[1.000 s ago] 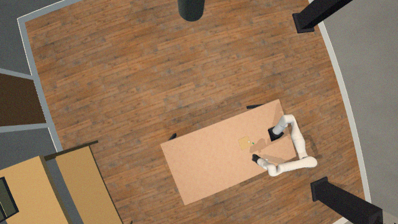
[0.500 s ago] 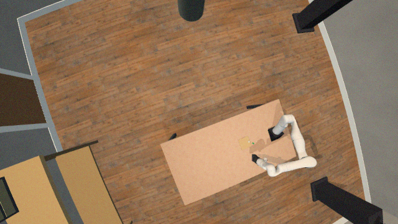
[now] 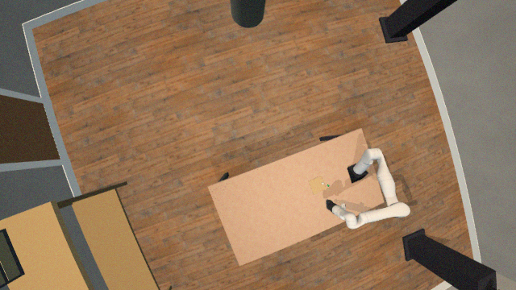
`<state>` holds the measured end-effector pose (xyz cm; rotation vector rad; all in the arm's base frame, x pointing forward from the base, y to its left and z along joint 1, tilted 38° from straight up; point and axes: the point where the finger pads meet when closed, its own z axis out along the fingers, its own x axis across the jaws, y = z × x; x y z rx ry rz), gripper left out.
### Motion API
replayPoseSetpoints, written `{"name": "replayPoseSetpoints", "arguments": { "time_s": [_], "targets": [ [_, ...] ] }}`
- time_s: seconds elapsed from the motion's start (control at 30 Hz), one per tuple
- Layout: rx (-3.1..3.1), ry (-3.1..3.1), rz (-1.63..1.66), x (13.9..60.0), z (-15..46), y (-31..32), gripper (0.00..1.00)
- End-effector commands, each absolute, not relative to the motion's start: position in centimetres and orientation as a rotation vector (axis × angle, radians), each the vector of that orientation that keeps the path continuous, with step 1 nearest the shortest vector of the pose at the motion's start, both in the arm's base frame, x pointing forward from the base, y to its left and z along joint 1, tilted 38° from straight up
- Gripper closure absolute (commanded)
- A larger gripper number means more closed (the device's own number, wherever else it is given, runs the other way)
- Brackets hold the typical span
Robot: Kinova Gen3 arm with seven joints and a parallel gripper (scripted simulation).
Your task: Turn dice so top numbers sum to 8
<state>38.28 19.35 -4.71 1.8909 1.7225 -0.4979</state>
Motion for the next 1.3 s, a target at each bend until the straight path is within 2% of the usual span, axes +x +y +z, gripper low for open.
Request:
{"name": "replayPoseSetpoints", "arguments": {
  "time_s": [0.0, 0.93, 1.27],
  "targets": [
    [1.867, 1.748, -0.501, 38.7, -4.6, 19.3, 0.66],
    [1.863, 1.754, -0.493, 39.0, -4.1, 19.3, 0.66],
    [1.904, 1.699, -0.421, 40.9, -1.6, 19.3, 0.66]
  ]
}}
